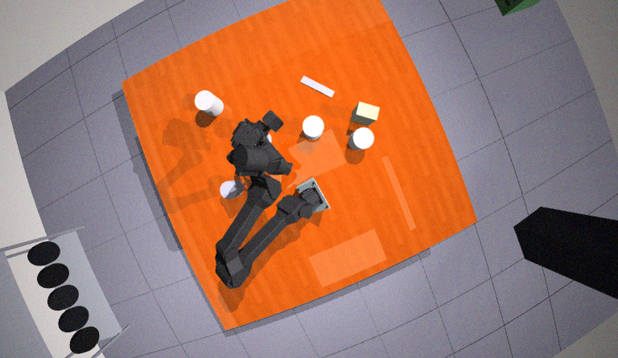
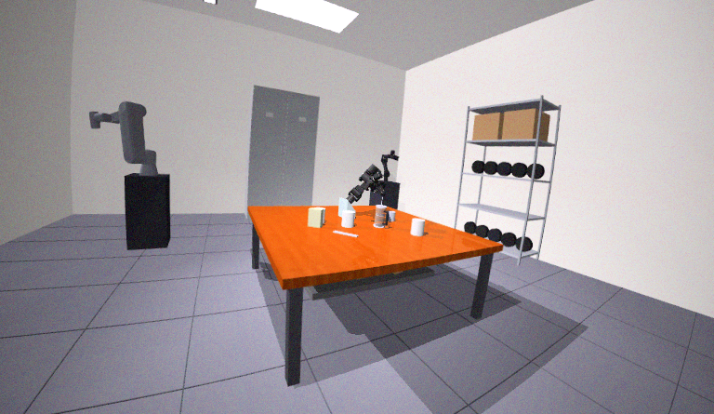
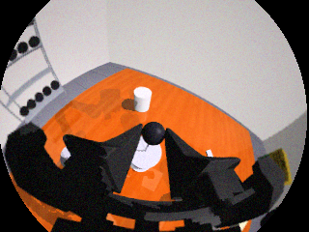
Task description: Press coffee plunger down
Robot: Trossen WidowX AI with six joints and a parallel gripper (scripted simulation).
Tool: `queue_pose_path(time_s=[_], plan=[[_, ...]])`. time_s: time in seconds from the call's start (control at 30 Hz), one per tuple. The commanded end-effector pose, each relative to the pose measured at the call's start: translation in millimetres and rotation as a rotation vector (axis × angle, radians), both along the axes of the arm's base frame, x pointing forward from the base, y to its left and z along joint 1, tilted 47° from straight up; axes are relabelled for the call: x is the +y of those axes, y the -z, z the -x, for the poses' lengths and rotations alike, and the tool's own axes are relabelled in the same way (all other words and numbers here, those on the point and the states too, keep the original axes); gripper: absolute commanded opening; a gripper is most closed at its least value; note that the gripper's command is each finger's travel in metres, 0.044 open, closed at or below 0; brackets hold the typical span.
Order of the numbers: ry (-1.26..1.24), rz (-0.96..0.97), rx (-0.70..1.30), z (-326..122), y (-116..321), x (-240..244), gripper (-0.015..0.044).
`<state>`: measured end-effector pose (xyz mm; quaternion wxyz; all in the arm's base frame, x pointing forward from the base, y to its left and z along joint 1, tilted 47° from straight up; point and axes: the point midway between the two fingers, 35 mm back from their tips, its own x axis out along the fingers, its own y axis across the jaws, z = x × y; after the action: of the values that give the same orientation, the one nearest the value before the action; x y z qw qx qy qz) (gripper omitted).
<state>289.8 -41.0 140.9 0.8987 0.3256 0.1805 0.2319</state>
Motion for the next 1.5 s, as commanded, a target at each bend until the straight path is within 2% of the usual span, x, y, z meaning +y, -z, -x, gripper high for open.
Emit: queue_pose_path(time_s=[0.0, 0.73, 1.47], plan=[[-0.013, -0.025, 0.038, 2.2, 17.2, 12.6, 0.0117], [-0.007, -0.042, 0.022, -4.4, 37.3, 39.9, 0.0117], [-0.008, -0.042, 0.02, -11.2, 37.7, 38.4, 0.0117]])
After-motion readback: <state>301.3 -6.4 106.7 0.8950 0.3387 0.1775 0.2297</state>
